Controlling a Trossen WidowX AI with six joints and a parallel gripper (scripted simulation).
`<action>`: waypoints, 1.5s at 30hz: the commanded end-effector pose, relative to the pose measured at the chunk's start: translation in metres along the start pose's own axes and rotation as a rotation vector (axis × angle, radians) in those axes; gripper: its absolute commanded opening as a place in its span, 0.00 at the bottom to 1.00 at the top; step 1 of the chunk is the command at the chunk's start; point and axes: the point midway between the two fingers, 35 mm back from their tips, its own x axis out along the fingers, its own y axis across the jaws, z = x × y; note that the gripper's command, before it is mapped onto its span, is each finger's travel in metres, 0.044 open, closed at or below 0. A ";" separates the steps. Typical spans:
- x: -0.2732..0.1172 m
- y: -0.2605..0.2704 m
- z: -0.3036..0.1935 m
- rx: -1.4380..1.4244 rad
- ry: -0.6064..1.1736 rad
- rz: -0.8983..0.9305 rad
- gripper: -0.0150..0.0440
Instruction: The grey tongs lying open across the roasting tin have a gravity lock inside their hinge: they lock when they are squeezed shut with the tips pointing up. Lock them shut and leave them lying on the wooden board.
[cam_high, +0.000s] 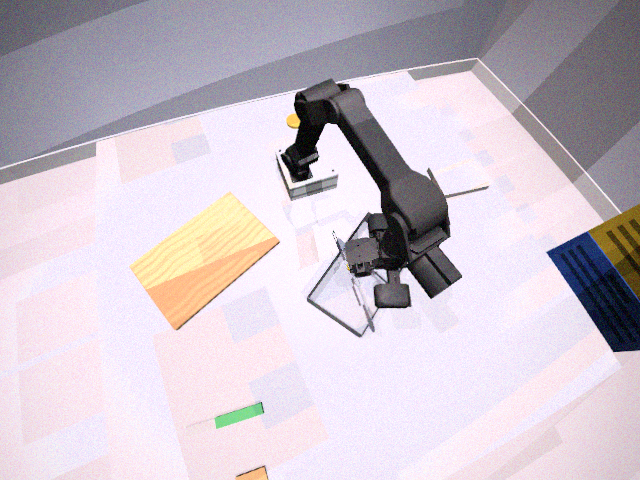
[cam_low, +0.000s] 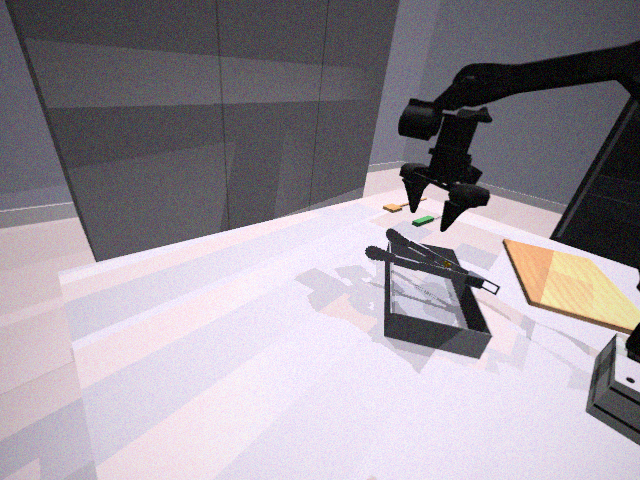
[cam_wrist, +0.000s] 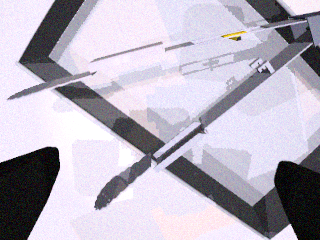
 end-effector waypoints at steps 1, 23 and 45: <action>0.014 -0.010 0.008 -0.808 0.001 -0.009 1.00; 0.035 -0.025 0.020 -2.017 0.013 -0.016 1.00; 0.035 -0.025 0.019 -2.129 0.015 -0.015 1.00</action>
